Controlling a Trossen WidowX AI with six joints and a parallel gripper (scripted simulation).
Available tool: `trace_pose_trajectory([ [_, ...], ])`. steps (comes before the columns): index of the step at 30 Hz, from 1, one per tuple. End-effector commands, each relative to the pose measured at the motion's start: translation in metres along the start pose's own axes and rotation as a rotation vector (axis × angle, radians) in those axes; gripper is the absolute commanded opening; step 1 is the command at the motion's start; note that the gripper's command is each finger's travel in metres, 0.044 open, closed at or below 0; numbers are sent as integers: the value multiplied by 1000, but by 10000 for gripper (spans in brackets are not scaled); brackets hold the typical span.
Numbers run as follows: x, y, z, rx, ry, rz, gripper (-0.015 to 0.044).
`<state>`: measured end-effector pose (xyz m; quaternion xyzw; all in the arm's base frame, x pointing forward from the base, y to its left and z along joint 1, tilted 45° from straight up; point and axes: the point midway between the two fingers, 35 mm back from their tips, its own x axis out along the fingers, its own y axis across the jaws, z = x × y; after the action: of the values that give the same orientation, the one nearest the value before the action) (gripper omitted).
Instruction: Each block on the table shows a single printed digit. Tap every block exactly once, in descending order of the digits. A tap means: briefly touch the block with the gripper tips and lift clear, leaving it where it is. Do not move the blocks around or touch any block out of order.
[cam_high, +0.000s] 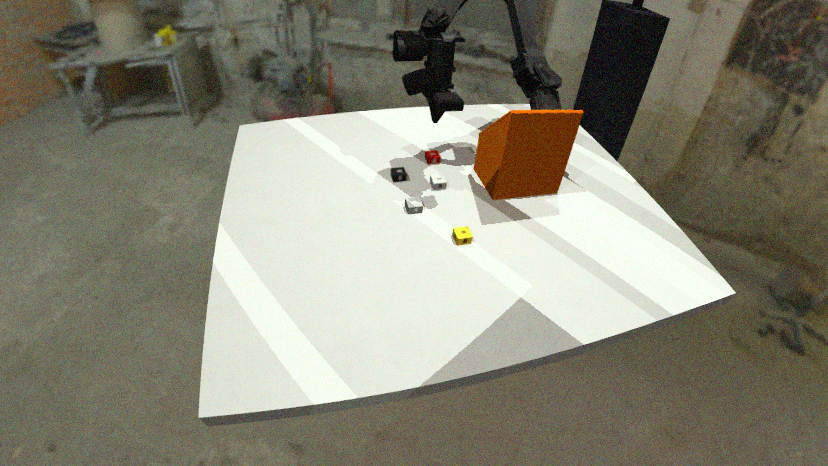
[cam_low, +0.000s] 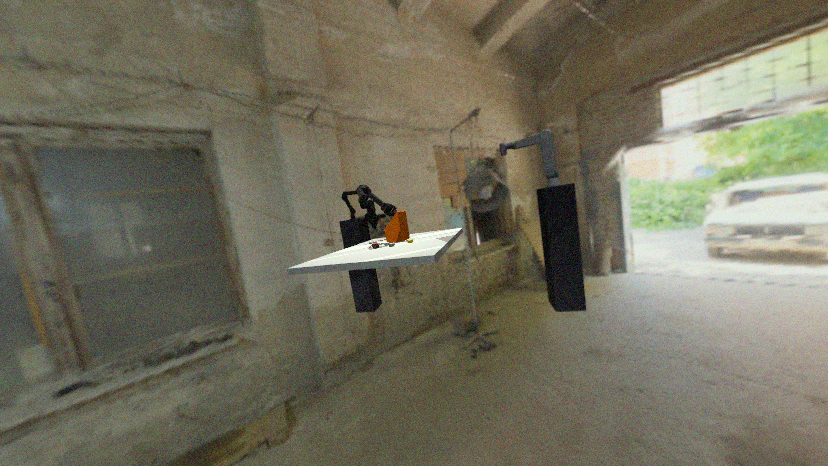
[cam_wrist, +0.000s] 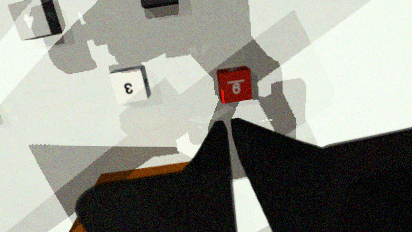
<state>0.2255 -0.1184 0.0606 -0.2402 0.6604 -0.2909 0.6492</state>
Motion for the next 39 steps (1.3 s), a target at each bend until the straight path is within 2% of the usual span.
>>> trace_pose_trajectory([
  [1, -5, 40, 20, -31, -10, 30, 20],
  [9, -12, 151, 37, -57, -6, 51, 20],
  [18, 0, 260, 8, 6, 4, 6, 20],
  [26, 6, 269, 4, 12, 3, -1, 20],
  [31, 81, 268, 3, 13, 3, -5, 20],
  [39, 88, 267, 3, 13, 3, -5, 20],
])
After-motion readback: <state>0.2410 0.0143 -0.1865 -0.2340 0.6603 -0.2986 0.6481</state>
